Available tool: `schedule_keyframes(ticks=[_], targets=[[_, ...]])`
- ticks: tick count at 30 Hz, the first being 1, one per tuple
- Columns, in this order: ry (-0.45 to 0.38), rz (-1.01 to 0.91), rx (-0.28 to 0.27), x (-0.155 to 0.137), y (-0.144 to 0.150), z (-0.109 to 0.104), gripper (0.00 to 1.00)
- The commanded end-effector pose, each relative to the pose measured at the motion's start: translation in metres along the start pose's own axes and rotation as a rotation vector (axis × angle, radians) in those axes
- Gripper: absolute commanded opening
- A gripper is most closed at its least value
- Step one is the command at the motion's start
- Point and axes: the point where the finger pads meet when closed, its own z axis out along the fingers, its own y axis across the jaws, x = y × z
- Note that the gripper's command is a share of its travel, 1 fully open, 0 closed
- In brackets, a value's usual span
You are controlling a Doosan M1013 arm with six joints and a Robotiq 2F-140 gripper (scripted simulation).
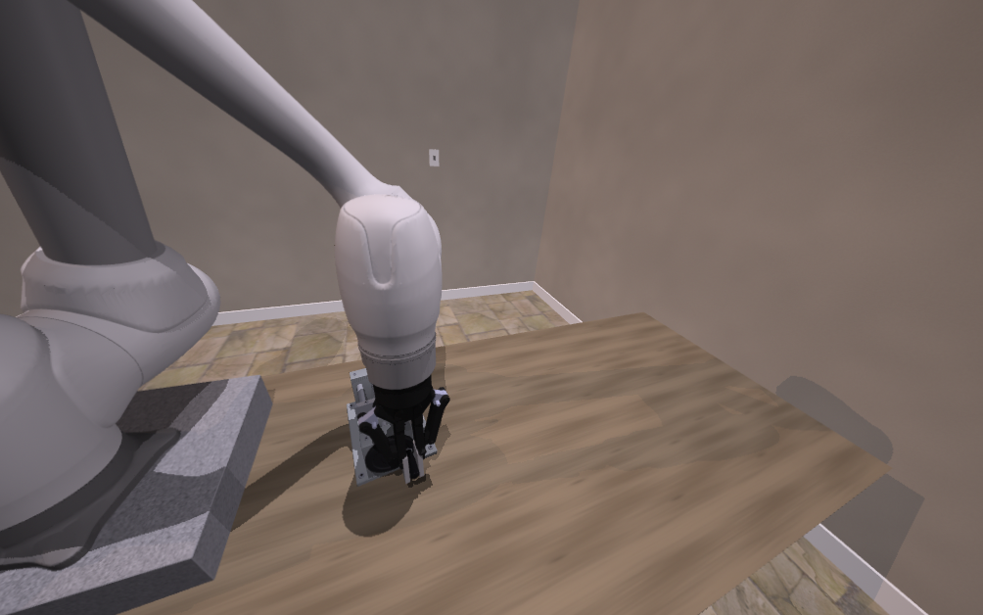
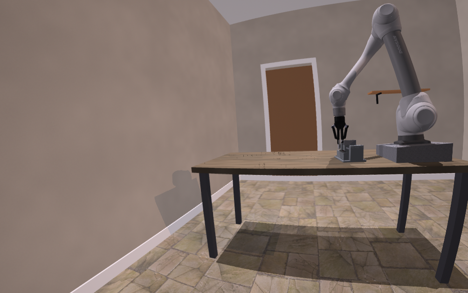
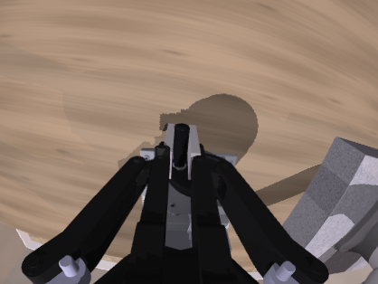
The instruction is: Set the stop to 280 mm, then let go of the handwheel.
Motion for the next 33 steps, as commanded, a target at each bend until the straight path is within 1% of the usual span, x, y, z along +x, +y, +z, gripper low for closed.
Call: schedule_keyframes(ticks=[1, 10, 33], targets=[[0.000, 0.000, 0.000, 0.000, -0.001, -0.003, 0.04], [0.000, 0.000, 0.000, 0.000, 0.000, -0.009, 0.04], [0.000, 0.000, 0.000, 0.000, 0.001, -0.016, 0.04]])
